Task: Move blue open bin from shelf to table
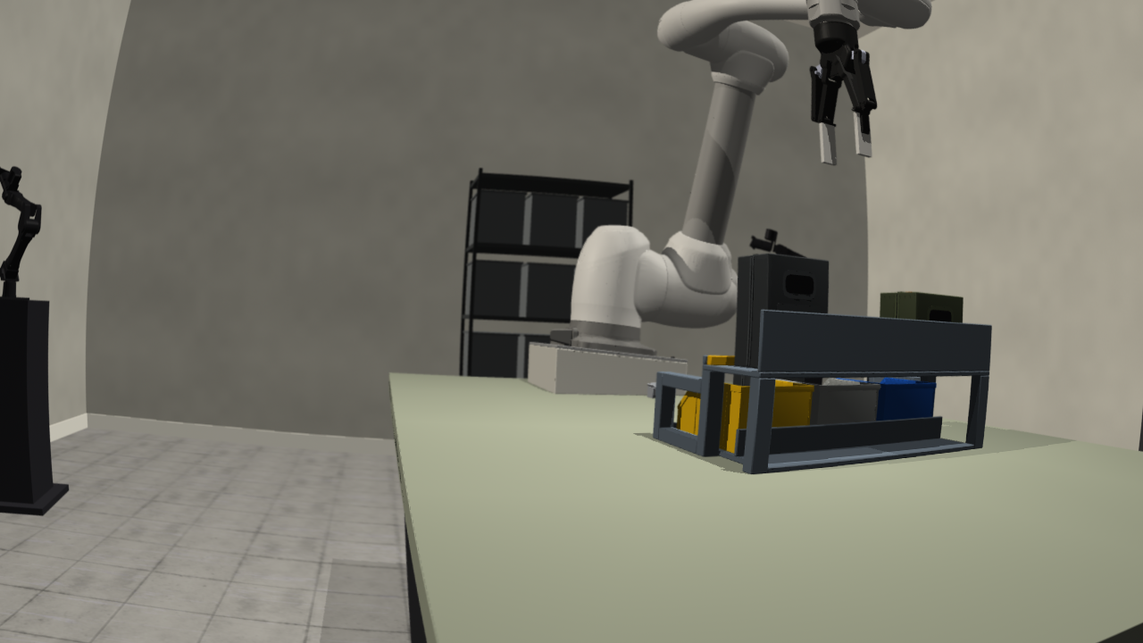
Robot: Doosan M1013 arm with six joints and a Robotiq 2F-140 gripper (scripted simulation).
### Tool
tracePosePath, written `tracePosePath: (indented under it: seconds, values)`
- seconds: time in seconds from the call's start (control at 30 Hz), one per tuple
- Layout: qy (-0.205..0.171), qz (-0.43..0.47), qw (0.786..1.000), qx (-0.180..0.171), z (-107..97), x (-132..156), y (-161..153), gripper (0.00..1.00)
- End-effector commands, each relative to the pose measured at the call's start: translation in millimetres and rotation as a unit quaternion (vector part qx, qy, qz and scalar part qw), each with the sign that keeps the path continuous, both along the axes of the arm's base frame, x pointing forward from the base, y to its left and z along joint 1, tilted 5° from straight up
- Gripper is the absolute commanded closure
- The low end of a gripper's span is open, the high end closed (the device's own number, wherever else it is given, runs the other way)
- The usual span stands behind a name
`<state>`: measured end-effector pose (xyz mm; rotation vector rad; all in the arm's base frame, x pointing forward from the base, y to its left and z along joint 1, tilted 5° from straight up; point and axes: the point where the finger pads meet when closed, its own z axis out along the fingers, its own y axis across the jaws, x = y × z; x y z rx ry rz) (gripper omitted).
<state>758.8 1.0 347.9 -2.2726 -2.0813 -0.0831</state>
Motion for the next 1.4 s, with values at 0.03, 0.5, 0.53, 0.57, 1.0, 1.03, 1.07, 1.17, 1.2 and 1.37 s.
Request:
tracePosePath:
  seconds: [0.03,0.5,0.53,0.57,1.0,1.03,1.07,1.17,1.2,1.37]
  values:
    - [0.002,-0.026,1.0,0.001,-6.7,-0.2,1.1,0.43]
    - [0.002,-0.026,1.0,0.001,-56.6,-0.2,5.1,0.43]
    - [0.002,-0.026,1.0,0.001,-56.6,-0.2,5.1,0.43]
    - [0.002,-0.026,1.0,0.001,-56.6,-0.2,5.1,0.43]
    - [0.002,-0.026,1.0,0.001,-106.4,-0.2,9.2,0.43]
    - [0.002,-0.026,1.0,0.001,-106.4,-0.2,9.2,0.43]
    - [0.002,-0.026,1.0,0.001,-106.4,-0.2,9.2,0.43]
    - [0.002,-0.026,1.0,0.001,-106.4,-0.2,9.2,0.43]
    - [0.002,-0.026,1.0,0.001,-106.4,-0.2,9.2,0.43]
    - [0.002,-0.026,1.0,0.001,-106.4,-0.2,9.2,0.43]
